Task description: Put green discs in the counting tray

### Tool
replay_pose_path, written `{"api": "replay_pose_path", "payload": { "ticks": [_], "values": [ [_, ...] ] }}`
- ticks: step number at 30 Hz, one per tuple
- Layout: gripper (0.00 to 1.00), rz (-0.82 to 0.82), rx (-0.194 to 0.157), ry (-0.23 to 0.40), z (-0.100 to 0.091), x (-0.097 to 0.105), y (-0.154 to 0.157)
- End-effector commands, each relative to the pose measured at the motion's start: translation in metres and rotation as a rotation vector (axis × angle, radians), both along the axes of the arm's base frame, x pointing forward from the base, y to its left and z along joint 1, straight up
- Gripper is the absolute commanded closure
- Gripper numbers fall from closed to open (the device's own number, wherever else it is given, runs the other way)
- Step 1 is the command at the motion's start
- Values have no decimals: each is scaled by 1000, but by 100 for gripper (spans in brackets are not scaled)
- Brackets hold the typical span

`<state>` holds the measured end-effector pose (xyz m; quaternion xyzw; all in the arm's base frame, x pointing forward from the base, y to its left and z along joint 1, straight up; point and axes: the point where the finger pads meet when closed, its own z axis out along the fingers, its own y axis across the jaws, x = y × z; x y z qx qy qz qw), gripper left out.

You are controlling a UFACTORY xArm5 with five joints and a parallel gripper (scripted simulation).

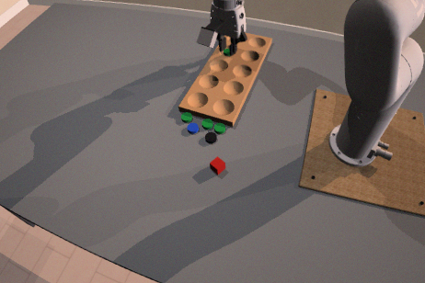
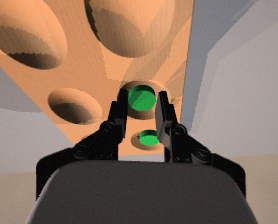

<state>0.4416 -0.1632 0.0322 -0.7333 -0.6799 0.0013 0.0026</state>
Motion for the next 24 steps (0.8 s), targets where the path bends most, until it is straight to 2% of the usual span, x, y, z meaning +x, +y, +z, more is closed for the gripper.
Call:
{"api": "replay_pose_path", "payload": {
  "ticks": [1,14,16,18,24],
  "values": [
    [67,0,-1,-3,1,1,0],
    [67,0,-1,-3,5,1,0],
    [67,0,-1,-3,22,2,-1],
    [67,0,-1,-3,49,2,-1],
    [67,0,-1,-3,98,2,0]
  ]
}}
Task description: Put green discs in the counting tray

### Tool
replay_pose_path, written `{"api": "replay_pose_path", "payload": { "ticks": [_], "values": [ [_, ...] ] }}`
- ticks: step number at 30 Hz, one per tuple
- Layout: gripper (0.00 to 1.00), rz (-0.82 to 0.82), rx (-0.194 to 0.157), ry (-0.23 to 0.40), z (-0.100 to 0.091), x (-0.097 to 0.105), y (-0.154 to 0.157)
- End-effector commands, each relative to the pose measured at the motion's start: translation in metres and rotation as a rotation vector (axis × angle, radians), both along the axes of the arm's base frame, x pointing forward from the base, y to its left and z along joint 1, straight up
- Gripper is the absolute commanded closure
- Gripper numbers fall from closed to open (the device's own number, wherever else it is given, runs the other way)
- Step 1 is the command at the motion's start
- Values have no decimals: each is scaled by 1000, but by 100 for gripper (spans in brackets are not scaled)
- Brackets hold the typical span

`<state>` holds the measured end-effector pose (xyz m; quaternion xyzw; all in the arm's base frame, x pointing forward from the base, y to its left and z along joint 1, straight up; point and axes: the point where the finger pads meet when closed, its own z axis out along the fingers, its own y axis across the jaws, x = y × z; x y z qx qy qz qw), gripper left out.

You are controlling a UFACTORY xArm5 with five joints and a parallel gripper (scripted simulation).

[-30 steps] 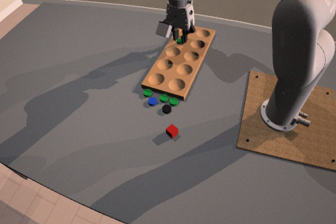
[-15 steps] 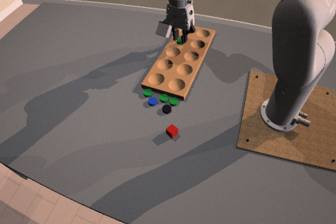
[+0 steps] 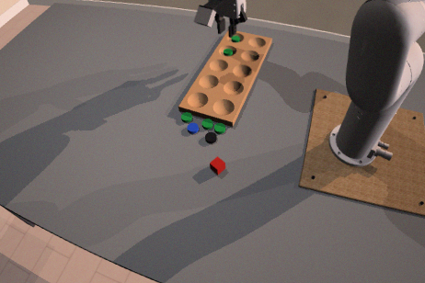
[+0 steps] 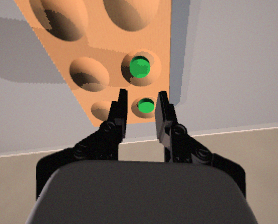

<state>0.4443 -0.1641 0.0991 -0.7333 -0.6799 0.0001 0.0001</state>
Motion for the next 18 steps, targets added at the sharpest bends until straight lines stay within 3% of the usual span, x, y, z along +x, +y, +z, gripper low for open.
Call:
{"api": "replay_pose_path", "payload": {
  "ticks": [1,2,3,18],
  "values": [
    [67,0,1,2,33,-1,0],
    [67,0,1,2,34,-1,0],
    [53,0,1,2,34,-1,0],
    [53,0,1,2,34,-1,0]
  ]
}}
